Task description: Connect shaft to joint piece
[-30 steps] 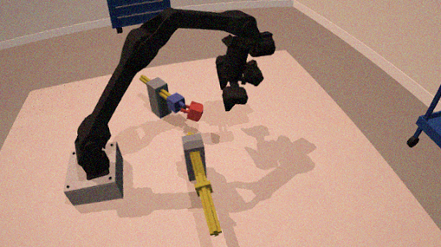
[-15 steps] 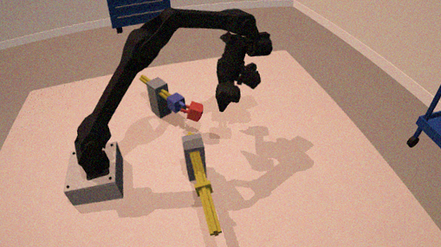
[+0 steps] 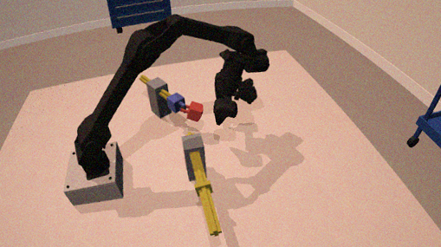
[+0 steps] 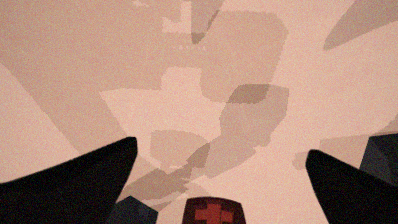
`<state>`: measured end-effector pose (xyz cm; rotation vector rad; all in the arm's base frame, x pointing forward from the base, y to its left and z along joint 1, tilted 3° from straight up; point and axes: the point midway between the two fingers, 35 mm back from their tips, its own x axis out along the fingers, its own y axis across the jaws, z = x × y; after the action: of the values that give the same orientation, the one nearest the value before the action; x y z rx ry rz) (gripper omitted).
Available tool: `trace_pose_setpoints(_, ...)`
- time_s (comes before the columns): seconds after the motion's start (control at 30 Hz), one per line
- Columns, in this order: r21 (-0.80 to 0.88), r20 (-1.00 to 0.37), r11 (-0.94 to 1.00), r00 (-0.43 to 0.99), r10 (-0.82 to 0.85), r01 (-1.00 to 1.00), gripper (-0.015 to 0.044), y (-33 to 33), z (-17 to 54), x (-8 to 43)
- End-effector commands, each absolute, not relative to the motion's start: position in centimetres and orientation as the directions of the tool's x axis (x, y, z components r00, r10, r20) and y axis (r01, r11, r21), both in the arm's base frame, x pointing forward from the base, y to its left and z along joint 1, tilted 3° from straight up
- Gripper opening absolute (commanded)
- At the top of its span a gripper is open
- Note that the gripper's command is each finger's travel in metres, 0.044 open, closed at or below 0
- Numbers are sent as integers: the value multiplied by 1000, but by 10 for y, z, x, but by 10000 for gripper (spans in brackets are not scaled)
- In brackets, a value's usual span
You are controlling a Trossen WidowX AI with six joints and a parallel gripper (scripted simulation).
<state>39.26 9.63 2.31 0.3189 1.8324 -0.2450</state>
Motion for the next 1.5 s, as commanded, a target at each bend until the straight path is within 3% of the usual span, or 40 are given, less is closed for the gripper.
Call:
trace_pose_setpoints(0.0, 0, -960, 939, -265, 96, 343, 440, 101, 24, 384)
trace_pose_setpoints(0.67, 0, -958, 939, -268, 98, 343, 440, 118, 24, 335)
trace_pose_setpoints(1.47, 0, -958, 939, -269, 98, 343, 440, 121, -5, 324)
